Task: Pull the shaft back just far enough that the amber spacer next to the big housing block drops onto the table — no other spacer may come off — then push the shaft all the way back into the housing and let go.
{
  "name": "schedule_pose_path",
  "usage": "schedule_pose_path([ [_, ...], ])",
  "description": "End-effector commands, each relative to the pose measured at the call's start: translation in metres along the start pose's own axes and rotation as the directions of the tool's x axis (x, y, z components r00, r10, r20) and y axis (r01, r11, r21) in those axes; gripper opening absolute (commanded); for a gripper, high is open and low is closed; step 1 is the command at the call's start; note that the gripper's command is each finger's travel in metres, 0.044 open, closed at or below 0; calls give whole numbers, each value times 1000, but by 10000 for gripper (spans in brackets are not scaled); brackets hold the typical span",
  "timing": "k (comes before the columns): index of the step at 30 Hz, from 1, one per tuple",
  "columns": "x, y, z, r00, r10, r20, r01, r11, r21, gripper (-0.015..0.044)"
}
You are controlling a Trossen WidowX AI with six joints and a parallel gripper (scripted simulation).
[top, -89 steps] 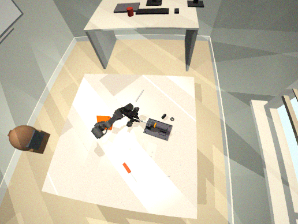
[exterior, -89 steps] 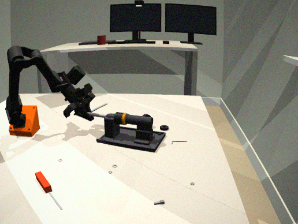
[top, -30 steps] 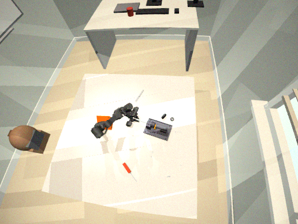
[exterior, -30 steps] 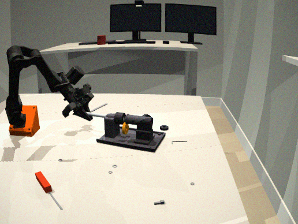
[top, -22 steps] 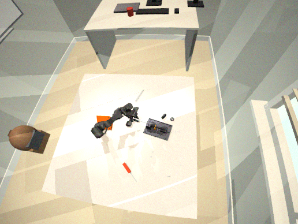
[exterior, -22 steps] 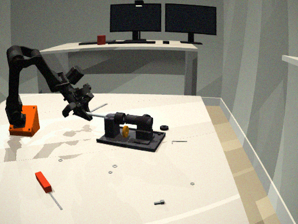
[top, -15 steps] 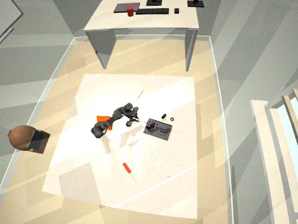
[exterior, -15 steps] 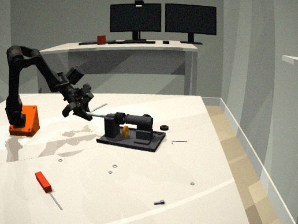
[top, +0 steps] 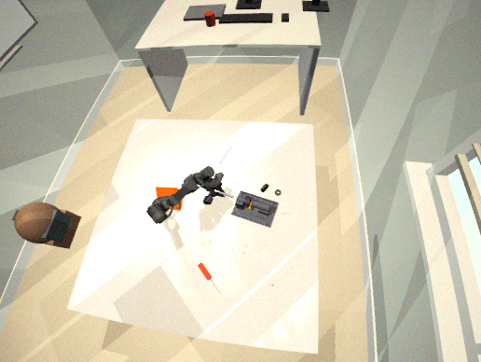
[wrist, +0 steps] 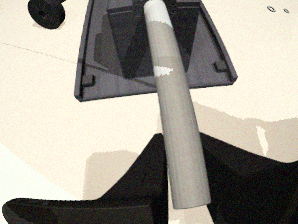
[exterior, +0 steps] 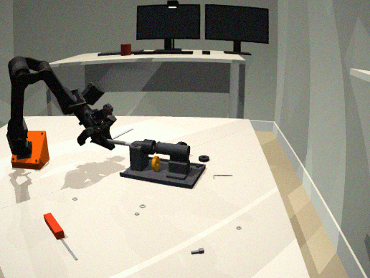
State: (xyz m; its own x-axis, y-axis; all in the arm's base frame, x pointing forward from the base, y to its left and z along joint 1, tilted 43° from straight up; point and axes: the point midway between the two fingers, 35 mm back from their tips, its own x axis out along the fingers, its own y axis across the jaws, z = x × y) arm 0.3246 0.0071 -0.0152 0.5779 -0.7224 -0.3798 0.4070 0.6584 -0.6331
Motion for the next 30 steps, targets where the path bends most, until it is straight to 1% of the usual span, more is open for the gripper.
schedule_pose_path([
  [1,1,0,1,1000,-3,0,3,1000,3,0],
  [30,9,0,9,1000,-4,1,4,1000,3,0],
])
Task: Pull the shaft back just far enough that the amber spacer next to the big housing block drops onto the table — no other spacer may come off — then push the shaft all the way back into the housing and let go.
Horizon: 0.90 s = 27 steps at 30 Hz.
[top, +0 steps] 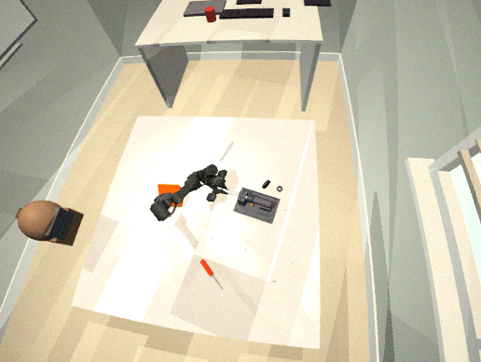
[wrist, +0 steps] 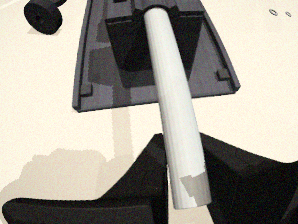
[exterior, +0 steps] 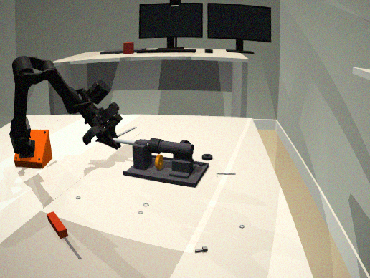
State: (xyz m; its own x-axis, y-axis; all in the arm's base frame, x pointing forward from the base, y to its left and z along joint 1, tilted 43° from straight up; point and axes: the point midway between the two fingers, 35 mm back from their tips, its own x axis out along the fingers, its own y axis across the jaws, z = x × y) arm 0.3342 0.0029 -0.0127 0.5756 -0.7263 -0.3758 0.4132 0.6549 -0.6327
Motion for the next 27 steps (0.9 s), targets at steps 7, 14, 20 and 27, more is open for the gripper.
schedule_pose_path([
  [7,3,0,3,1000,2,1,-2,1000,-1,0],
  [14,5,0,5,1000,2,1,-2,1000,-1,0],
  [20,7,0,7,1000,2,1,-2,1000,-1,0],
  [27,9,0,9,1000,1,1,-1,1000,-1,0],
])
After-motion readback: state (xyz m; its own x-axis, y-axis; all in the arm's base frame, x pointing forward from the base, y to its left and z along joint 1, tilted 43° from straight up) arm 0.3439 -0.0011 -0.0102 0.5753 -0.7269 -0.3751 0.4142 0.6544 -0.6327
